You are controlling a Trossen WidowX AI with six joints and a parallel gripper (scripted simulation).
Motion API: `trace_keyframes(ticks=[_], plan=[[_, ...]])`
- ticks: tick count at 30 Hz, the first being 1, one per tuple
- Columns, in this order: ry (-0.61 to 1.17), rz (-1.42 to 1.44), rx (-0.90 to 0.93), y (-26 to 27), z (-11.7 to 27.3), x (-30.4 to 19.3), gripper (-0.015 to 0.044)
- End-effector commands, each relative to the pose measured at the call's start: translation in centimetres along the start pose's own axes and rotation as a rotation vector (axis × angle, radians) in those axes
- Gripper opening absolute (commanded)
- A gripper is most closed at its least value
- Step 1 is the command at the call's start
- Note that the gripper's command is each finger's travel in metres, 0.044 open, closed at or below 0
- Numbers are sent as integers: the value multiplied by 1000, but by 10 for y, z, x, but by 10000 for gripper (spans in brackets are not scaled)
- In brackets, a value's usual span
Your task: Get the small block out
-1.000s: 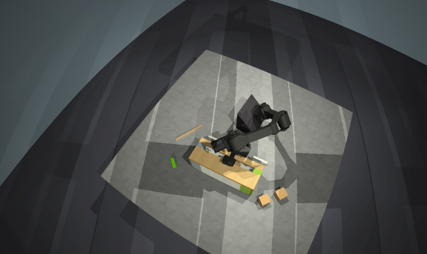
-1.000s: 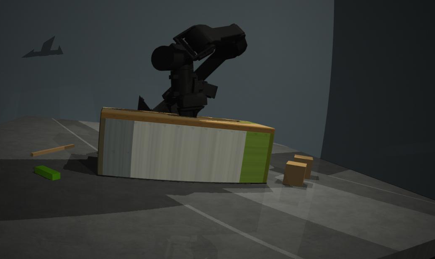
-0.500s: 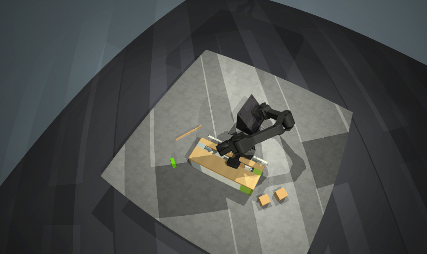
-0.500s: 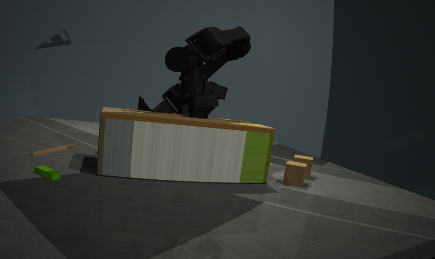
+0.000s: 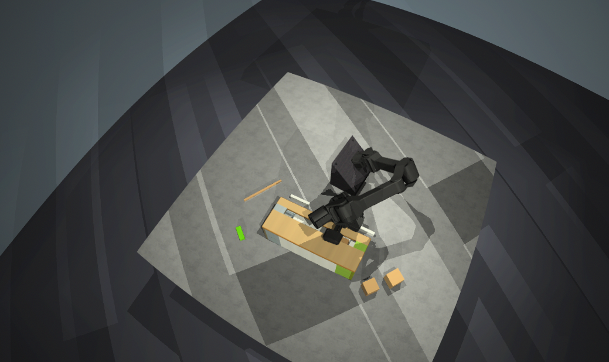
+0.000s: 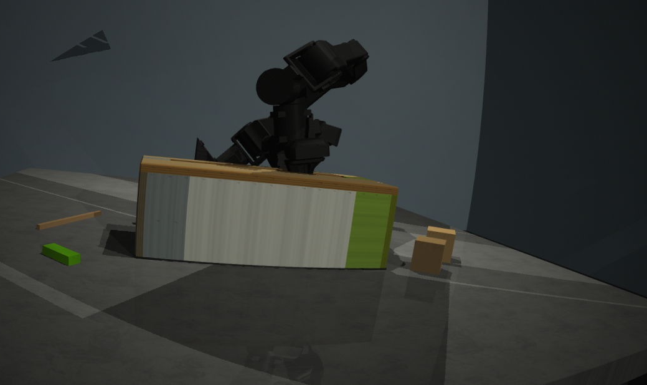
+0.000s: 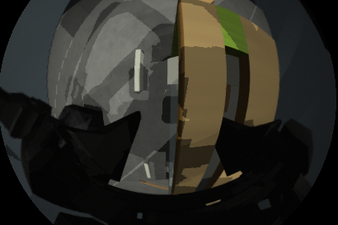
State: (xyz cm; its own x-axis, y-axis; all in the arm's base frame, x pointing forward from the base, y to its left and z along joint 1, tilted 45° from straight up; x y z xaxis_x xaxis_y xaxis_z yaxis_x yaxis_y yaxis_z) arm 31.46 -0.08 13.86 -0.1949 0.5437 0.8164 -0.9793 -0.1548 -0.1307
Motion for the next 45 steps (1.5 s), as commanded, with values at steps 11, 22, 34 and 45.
trace_keyframes(ticks=[11, 22, 34, 45], plan=[[-5, -2, -6, -1, -4, 25, 400], [-3, -1, -7, -3, -1, 40, 400], [8, 14, -8, -1, 57, 47, 400], [234, 851, -122, 34, 52, 93, 285]])
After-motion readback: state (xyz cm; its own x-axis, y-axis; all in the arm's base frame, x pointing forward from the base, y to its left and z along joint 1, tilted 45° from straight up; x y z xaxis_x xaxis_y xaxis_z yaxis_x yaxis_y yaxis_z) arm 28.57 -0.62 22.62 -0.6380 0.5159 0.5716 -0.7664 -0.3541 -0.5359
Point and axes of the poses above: the point midway between the two fingers, 35 mm back from their tips, its own z axis back along the fingers, its own y axis across the jaws, x = y × z, the point moved 8 cm from there along z, back along the fingers, and after that the axes turned 3 degrees about z, right-handed, at the moved point
